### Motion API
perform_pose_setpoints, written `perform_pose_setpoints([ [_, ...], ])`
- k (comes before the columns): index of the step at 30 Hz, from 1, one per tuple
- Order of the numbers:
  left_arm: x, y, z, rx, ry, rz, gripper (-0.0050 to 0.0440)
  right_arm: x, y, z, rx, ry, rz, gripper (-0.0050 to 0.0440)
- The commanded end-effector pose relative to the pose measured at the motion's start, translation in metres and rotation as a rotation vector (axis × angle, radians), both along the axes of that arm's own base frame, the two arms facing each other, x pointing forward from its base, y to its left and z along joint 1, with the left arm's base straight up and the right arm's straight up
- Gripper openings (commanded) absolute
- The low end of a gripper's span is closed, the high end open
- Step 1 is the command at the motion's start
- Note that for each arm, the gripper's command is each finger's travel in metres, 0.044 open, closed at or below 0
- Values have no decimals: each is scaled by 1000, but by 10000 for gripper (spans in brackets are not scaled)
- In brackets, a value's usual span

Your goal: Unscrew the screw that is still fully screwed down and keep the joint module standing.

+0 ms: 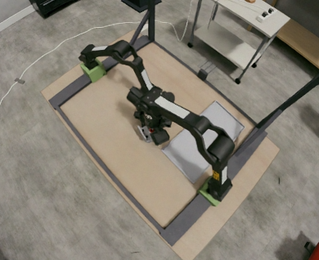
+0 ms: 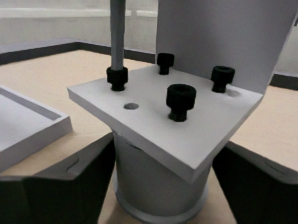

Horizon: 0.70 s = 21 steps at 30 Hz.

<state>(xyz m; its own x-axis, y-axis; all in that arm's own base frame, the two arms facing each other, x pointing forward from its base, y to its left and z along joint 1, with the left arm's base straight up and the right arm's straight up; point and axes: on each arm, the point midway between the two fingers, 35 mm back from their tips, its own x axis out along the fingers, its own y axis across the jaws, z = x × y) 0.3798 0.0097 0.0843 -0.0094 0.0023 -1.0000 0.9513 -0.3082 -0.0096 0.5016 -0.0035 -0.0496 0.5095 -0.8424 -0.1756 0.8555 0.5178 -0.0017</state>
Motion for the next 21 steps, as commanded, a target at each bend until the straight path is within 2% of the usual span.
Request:
perform_pose_setpoints([
  [1, 7, 1, 10, -3, -32, -192, 250, 7, 0, 15, 10, -37, -3, 245],
  [4, 7, 1, 11, -4, -32, -235, 250, 7, 0, 15, 10, -37, -3, 245],
  [19, 7, 1, 12, 9, -31, -936, 250, 7, 0, 15, 10, -37, -3, 245],
  [21, 7, 1, 12, 9, -31, -936, 250, 7, 0, 15, 10, -37, -3, 245],
])
